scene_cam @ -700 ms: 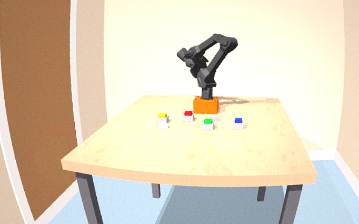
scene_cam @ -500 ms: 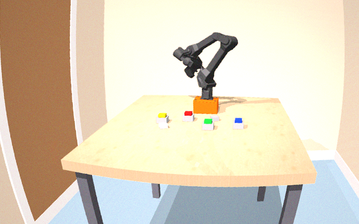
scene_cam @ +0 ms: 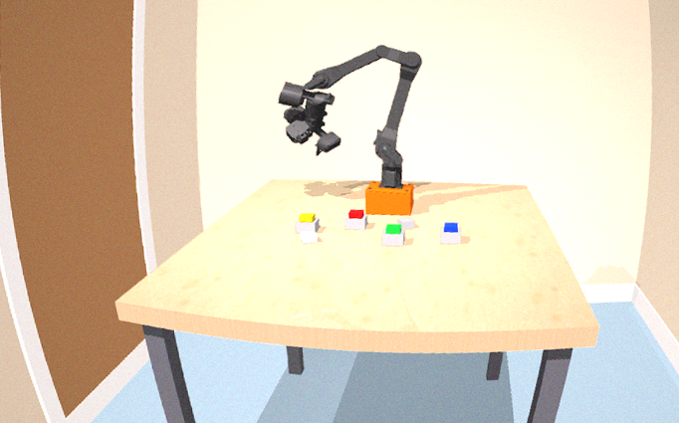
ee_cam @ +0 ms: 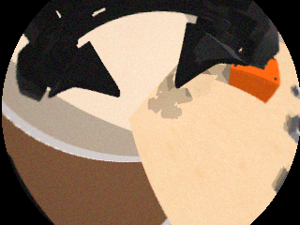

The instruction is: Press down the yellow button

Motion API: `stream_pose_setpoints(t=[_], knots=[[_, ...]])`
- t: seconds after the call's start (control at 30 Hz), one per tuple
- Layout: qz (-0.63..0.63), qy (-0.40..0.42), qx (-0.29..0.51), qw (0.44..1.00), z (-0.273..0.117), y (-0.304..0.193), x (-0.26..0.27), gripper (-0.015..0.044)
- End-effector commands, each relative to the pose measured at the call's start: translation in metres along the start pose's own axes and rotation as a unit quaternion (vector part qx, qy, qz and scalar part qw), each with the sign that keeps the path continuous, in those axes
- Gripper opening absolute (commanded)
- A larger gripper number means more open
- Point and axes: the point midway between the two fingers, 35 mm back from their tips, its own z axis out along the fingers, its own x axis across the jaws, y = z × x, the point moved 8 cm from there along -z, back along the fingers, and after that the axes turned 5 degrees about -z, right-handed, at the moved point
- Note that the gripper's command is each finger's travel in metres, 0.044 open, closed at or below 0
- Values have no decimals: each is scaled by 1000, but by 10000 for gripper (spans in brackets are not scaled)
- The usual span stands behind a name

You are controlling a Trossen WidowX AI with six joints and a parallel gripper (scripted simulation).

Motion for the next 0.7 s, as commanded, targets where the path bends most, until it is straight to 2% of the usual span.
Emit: stream_pose_setpoints(t=[0.0, 0.2, 0.43, 0.67], knots=[[-57, 34, -101, 993, -30, 54, 4, 400], [-145, 103, -209, 962, -83, 120, 34, 400], [-248, 201, -273, 908, -149, 172, 98, 400], [-258, 210, -276, 902, -156, 176, 105, 400]])
